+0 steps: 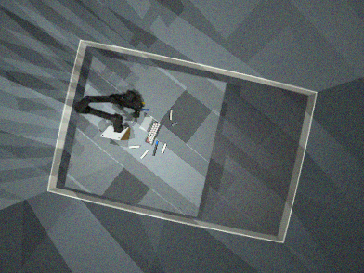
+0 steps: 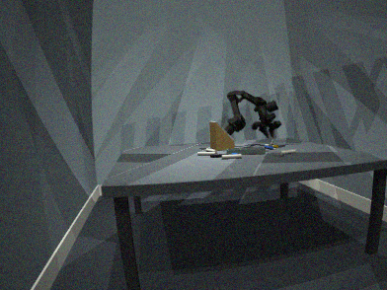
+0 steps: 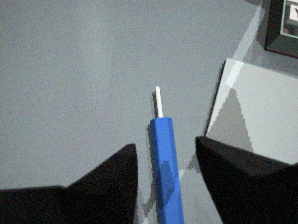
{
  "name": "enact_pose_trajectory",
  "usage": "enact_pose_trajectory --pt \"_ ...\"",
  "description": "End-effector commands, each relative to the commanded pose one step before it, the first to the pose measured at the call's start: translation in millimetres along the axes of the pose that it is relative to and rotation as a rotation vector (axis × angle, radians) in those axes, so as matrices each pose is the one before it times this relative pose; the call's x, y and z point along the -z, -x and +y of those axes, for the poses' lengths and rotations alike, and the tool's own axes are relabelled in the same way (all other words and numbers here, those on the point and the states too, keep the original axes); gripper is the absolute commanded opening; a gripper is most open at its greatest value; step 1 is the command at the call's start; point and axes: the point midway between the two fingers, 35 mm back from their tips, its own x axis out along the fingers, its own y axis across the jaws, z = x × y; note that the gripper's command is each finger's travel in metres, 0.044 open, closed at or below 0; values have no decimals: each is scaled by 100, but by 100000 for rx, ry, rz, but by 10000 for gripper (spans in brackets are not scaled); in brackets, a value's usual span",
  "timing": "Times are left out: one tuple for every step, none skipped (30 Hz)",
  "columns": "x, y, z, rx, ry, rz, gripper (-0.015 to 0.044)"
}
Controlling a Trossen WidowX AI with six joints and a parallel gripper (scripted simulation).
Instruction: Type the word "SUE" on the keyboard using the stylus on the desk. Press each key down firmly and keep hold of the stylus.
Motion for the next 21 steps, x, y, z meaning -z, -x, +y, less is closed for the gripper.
enact_pose_trajectory --pt "321 -219 -133 -254 -819 -466 150" --pt "48 -80 2 -8 -4 -2 150" --pt "35 -59 1 -7 -4 -2 150" --pt "12 -20 1 -3 -1 -1 150" --pt "20 -35 0 -2 -1 0 150" --pt "30 -53 0 -4 -2 0 150" --pt "44 -76 1 -7 -4 -1 150" --pt "30 -51 1 -6 -3 -1 150" --pt "18 -31 1 -4 -2 -1 150" --pt "7 -11 0 -1 -1 0 150" --pt "16 -29 0 -2 -1 0 150" --pt "29 -50 0 -4 -2 0 150" --pt "31 -53 0 -4 -3 0 150" --pt "35 -60 1 -6 -3 -1 150" --pt "29 -48 1 -5 -3 -1 150" --pt "10 -17 0 -2 -1 -1 150" --pt "19 -33 0 -2 -2 0 150" --pt "30 -52 0 -4 -3 0 150" --pt "31 -53 0 -4 -3 0 150" --pt "33 -57 1 -5 -3 -1 150" --pt "27 -46 1 -5 -3 -1 150"
